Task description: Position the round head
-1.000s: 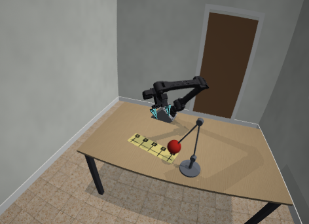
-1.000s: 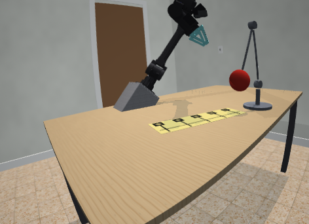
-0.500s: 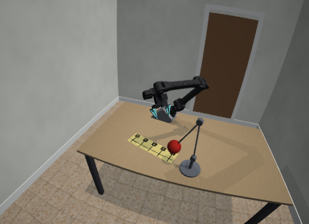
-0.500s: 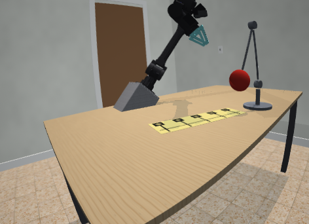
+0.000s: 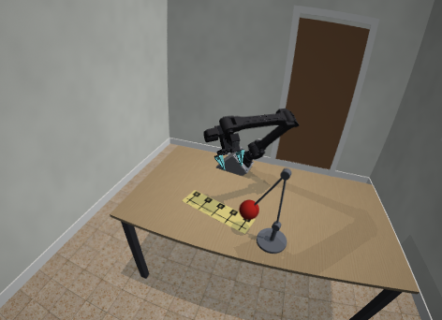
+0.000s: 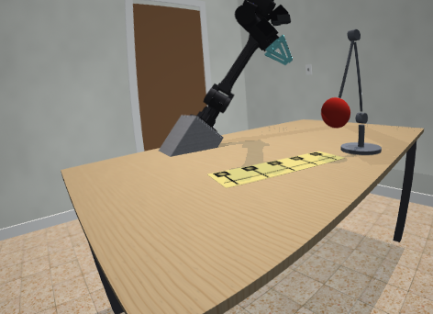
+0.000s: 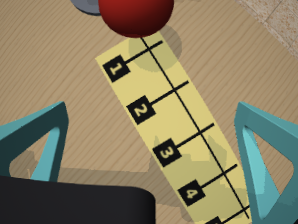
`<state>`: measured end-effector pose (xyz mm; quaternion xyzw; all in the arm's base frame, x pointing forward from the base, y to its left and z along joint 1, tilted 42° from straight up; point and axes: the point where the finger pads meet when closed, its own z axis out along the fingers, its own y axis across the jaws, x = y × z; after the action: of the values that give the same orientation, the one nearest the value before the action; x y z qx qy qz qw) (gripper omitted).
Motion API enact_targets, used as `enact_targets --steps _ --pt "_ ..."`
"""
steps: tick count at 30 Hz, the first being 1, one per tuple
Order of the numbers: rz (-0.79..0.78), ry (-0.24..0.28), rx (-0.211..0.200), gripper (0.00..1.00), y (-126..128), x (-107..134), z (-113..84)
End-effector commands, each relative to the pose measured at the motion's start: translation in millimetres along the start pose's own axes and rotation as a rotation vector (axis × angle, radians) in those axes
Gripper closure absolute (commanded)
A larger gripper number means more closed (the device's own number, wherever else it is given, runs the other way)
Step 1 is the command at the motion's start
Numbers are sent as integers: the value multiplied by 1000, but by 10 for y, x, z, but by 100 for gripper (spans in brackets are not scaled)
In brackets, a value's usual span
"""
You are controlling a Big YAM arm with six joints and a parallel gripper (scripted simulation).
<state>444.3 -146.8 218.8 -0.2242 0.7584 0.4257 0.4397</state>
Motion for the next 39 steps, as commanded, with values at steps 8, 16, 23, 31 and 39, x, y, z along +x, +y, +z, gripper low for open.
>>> enact_targets --steps 8,16,23,31,39 --pt "-20 -7 -6 0 -6 -127 27" --pt "-7 -2 6 0 -7 -158 44" --pt "-13 -5 -9 0 -2 -139 63" --pt "-21 -9 -29 0 5 -113 88" --pt "-9 -6 -24 0 7 -128 105"
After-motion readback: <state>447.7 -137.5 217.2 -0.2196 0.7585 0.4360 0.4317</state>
